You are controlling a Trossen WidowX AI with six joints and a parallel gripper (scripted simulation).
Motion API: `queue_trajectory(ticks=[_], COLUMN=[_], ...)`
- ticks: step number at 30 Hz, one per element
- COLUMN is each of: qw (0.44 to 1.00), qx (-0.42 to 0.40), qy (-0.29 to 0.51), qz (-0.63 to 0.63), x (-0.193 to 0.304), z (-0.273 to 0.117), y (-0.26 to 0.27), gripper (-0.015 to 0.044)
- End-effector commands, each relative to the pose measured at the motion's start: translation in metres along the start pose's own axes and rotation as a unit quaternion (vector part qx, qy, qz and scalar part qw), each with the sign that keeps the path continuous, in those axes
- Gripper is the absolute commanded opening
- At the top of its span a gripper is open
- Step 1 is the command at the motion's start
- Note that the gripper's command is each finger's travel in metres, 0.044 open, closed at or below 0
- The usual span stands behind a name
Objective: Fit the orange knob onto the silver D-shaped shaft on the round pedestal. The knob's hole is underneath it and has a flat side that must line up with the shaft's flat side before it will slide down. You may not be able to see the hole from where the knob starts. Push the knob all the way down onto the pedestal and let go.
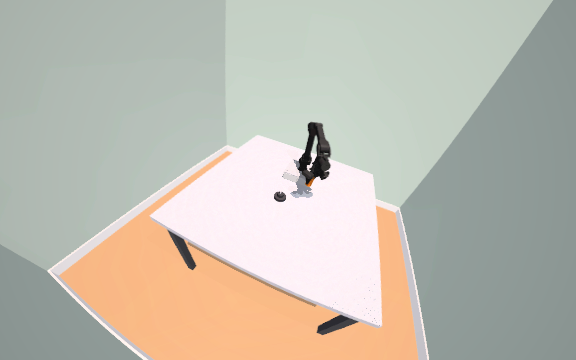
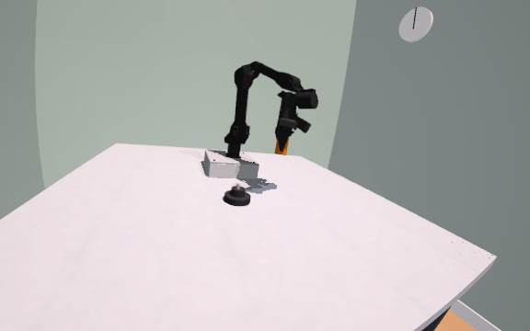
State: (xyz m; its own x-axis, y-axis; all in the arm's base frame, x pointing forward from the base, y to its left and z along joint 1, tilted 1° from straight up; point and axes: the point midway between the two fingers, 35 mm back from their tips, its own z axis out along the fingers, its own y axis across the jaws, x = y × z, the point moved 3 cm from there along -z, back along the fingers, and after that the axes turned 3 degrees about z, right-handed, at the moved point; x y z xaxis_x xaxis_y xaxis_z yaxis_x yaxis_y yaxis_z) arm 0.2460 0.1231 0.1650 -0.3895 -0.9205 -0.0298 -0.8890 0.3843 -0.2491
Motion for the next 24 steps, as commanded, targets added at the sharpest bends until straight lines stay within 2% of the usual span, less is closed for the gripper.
queue_trajectory(ticks=[1, 5, 10, 24], qw=[0.999, 0.996, 0.996, 0.995], qx=[-0.043, -0.093, -0.095, -0.103], qy=[-0.002, 0.001, 0.001, 0.000], qz=[0.000, 0.000, 0.000, 0.001], x=[-0.002, -0.002, -0.004, -0.012], z=[0.006, 0.015, 0.029, 0.108], y=[-0.006, -0.010, -0.009, -0.001], gripper=[0.0000, 0.0000, 0.0000, 0.0000])
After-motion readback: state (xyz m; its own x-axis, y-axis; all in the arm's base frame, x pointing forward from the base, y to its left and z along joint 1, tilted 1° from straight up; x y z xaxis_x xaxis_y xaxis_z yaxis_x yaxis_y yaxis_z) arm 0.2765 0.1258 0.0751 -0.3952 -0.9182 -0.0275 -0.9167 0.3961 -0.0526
